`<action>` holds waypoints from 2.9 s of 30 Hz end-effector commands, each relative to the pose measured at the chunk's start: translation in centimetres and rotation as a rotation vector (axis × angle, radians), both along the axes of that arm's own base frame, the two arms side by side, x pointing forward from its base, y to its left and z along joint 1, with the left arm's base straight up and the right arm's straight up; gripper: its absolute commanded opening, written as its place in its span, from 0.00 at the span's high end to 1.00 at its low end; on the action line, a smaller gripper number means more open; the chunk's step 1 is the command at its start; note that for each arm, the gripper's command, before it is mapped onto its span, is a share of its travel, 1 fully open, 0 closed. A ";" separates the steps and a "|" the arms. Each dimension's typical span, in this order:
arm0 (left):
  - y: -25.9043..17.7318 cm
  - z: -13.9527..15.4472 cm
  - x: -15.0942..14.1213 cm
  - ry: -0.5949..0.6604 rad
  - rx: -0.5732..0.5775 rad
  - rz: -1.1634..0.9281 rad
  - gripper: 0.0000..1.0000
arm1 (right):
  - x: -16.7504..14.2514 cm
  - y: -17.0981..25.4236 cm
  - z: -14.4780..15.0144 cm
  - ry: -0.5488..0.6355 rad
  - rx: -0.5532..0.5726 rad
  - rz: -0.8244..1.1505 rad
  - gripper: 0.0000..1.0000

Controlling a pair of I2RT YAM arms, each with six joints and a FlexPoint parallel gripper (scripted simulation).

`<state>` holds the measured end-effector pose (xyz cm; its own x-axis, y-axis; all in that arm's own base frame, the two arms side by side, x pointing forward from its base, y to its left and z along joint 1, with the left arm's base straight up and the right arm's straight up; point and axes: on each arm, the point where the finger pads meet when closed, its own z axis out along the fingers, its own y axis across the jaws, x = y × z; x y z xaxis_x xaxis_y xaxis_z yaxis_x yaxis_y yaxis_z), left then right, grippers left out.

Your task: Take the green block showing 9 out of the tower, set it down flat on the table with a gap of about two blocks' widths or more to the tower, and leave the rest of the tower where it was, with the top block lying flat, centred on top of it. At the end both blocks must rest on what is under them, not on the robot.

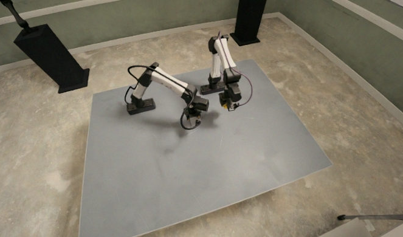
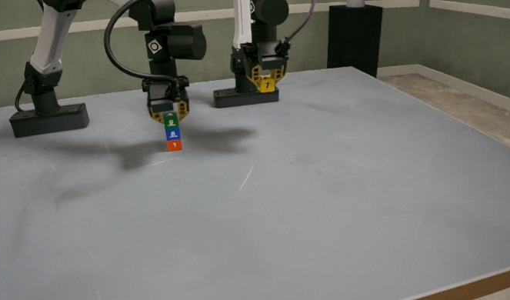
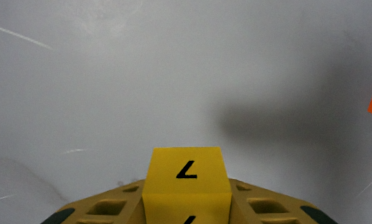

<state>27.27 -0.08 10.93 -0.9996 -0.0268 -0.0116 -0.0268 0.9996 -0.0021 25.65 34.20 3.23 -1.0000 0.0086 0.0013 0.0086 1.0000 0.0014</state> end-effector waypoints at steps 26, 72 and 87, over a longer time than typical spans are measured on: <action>0.3 0.1 -0.4 0.000 0.011 0.004 0.68 | 0.3 -3.2 2.2 -0.026 0.026 -0.001 0.68; 0.3 0.1 -0.4 0.000 0.011 0.004 0.68 | -0.1 -11.3 -4.7 0.004 0.003 0.004 0.68; 0.3 0.1 -0.4 0.000 0.011 0.004 0.68 | -0.4 -11.5 -6.5 0.010 -0.001 -0.002 0.00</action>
<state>27.27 -0.08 10.93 -0.9996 -0.0268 -0.0116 -0.0268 0.9996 -0.0021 25.61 22.65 -2.47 -1.0000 0.0084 -0.0003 0.0084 1.0000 0.0036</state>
